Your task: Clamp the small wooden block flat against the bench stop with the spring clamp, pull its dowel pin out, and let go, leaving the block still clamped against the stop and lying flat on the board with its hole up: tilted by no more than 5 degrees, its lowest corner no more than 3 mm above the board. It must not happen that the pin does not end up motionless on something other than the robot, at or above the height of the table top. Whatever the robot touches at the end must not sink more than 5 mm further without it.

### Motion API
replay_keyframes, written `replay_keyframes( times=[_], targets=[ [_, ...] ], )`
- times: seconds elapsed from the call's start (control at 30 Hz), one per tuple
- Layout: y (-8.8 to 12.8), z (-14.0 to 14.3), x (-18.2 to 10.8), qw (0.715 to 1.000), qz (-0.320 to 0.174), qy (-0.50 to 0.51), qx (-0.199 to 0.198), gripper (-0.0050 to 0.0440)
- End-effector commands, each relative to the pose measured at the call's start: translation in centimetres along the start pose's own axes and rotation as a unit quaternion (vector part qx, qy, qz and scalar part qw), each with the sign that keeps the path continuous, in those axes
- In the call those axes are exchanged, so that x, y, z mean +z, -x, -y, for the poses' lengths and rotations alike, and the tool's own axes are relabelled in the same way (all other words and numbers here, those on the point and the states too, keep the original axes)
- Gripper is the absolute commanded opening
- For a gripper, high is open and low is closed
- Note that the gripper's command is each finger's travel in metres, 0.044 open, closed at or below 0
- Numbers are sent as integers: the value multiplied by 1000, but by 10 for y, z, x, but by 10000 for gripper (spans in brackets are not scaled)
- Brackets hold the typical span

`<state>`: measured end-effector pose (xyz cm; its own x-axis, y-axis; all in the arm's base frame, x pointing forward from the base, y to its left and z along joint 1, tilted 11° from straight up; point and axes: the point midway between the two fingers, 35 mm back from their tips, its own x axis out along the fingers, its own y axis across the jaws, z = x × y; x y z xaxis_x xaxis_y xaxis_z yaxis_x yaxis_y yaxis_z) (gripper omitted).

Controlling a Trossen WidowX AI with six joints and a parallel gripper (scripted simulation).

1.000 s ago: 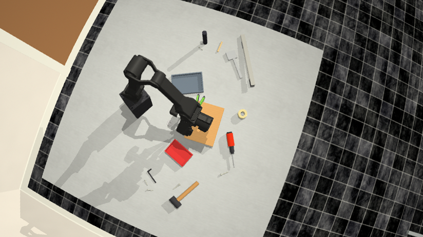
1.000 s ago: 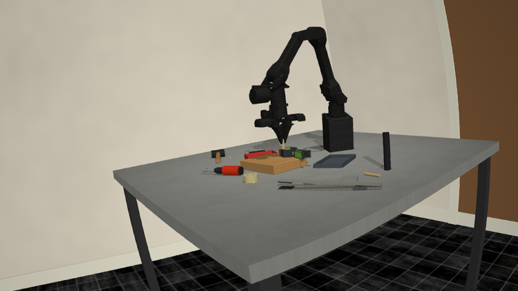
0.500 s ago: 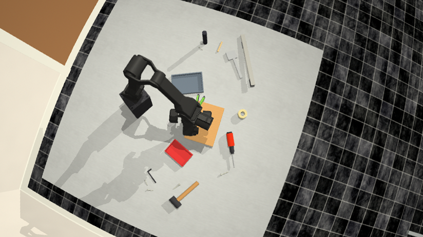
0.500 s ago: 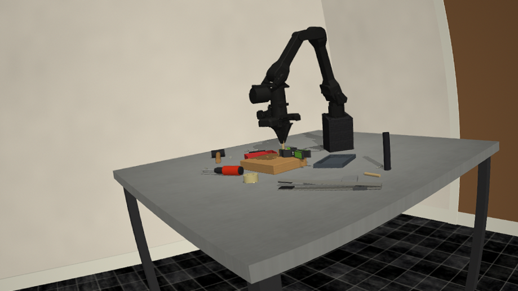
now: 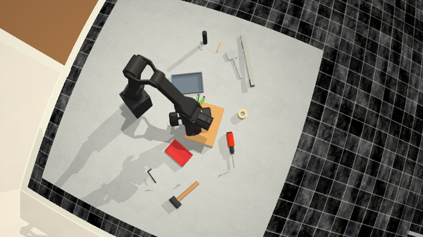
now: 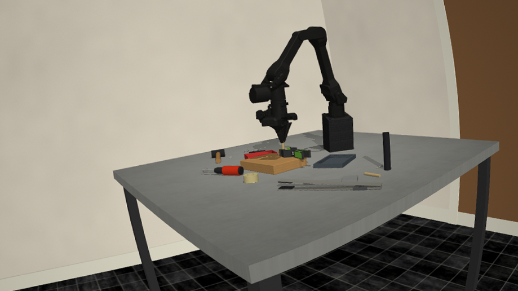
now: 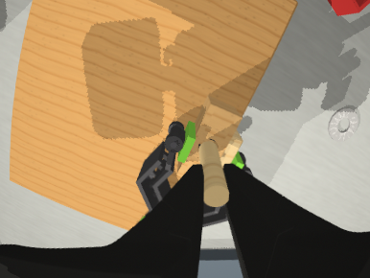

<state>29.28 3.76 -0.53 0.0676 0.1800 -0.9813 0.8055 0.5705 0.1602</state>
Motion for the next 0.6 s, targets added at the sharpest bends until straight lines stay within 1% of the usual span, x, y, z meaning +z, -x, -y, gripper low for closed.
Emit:
replay_keyframes(
  times=[0.0,0.57],
  targets=[
    [1,0,0,1000,0,4,0,0],
    [3,0,0,1000,0,4,0,0]
  ],
)
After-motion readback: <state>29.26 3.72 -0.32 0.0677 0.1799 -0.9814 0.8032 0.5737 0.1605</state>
